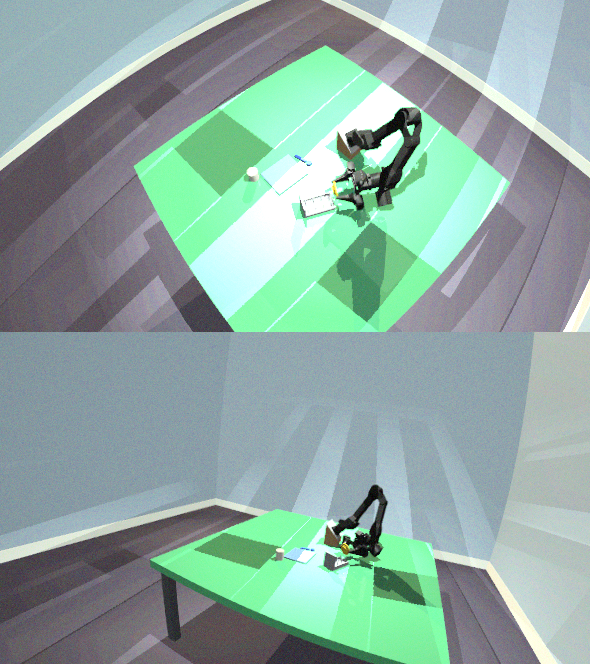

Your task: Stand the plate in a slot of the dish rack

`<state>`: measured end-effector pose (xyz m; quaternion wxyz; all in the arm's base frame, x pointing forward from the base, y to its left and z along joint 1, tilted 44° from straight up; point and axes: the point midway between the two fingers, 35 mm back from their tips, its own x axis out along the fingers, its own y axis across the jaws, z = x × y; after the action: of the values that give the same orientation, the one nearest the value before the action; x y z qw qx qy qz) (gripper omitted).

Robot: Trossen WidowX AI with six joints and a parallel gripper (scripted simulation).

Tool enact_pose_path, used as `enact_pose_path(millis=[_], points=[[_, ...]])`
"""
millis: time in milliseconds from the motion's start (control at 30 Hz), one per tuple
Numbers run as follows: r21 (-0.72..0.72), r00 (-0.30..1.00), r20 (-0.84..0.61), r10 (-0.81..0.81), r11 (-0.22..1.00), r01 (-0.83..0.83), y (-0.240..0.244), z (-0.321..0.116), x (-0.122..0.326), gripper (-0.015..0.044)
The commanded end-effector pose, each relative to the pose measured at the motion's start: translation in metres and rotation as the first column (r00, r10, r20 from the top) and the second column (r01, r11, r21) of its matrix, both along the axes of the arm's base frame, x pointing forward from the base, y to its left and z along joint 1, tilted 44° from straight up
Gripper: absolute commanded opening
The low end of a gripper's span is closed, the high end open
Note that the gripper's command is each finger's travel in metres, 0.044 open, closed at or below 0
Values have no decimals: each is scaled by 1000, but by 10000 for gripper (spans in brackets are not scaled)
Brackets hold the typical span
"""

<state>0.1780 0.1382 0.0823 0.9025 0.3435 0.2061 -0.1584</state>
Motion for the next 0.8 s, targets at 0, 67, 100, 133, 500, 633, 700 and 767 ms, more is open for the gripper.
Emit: enact_pose_path(millis=[0, 67, 100, 133, 500, 633, 700, 767], points=[[20, 997, 68, 24, 999, -26, 3, 4, -4, 0], [29, 994, 103, 39, 999, -43, 5, 6, -6, 0], [33, 992, 117, 45, 998, -50, 6, 7, -7, 0], [36, 991, 126, 49, 998, -54, 7, 8, -8, 0], [35, 991, 124, 50, 998, -55, 6, 6, -4, 0], [31, 991, 121, 52, 998, -56, 5, 4, 4, 0], [30, 991, 121, 53, 998, -57, 5, 4, 6, 0], [30, 991, 121, 52, 998, -56, 5, 3, 8, 0]])
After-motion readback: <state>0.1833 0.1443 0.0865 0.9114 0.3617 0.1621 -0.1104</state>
